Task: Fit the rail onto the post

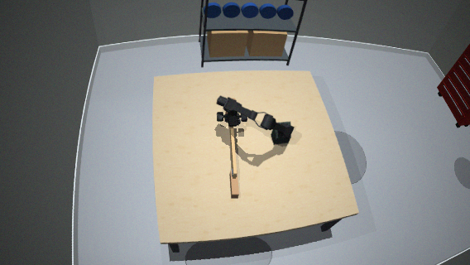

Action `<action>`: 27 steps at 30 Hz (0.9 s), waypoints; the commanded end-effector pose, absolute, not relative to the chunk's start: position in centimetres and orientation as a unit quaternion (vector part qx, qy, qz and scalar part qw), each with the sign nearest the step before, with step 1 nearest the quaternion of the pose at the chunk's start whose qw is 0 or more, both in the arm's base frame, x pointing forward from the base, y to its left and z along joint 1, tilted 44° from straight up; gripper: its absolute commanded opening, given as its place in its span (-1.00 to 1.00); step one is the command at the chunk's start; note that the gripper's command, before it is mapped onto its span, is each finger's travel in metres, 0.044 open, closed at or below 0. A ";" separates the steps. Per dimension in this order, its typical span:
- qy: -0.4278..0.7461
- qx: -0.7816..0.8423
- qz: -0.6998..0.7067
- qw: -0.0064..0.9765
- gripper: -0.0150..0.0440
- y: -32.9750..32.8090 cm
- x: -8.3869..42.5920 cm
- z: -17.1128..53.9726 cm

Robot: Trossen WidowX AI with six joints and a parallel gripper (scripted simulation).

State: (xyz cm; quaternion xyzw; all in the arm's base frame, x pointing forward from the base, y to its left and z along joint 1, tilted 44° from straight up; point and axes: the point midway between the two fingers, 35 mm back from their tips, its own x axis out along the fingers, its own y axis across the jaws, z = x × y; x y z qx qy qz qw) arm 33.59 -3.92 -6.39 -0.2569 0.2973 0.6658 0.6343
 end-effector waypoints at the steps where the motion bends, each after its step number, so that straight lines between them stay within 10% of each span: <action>1: 0.297 -0.260 0.662 0.637 -0.49 -4.1 33.8 -6.1; 27: 0.297 -0.260 0.662 0.637 -0.49 -4.4 33.7 -6.8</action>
